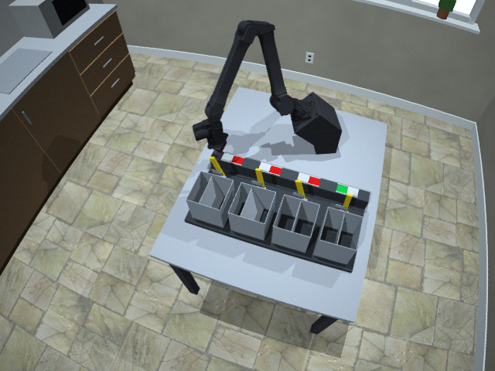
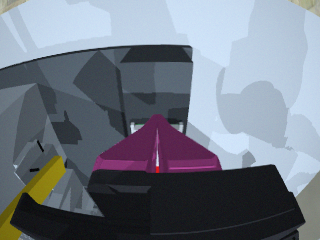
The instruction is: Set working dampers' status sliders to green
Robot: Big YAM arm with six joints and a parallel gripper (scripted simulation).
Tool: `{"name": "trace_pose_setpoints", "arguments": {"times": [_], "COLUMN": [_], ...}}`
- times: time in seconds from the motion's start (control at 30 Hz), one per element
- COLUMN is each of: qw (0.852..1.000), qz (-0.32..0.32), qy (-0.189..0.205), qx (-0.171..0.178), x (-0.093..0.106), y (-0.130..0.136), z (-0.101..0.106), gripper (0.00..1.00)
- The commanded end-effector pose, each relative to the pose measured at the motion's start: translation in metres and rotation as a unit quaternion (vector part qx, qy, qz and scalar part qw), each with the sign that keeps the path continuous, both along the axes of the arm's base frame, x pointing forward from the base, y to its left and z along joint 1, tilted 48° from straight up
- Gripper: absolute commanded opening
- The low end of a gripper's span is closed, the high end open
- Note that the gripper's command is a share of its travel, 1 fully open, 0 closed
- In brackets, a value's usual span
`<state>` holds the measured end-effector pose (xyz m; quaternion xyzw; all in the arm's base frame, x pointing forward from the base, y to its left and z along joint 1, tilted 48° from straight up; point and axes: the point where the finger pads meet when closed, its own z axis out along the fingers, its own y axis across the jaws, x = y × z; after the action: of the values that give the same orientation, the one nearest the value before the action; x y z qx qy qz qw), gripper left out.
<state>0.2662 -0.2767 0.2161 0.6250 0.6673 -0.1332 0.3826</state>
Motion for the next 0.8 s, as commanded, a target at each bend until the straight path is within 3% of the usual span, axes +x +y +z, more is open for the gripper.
{"name": "trace_pose_setpoints", "arguments": {"times": [0.0,0.77], "qw": [1.000,1.000], "qz": [-0.001,0.000], "qy": [-0.003,-0.001], "qx": [-0.007,-0.004], "x": [-0.0002,0.0017], "y": [-0.0059,-0.0077], "z": [0.0076,0.0020], "gripper": [0.00,0.00]}}
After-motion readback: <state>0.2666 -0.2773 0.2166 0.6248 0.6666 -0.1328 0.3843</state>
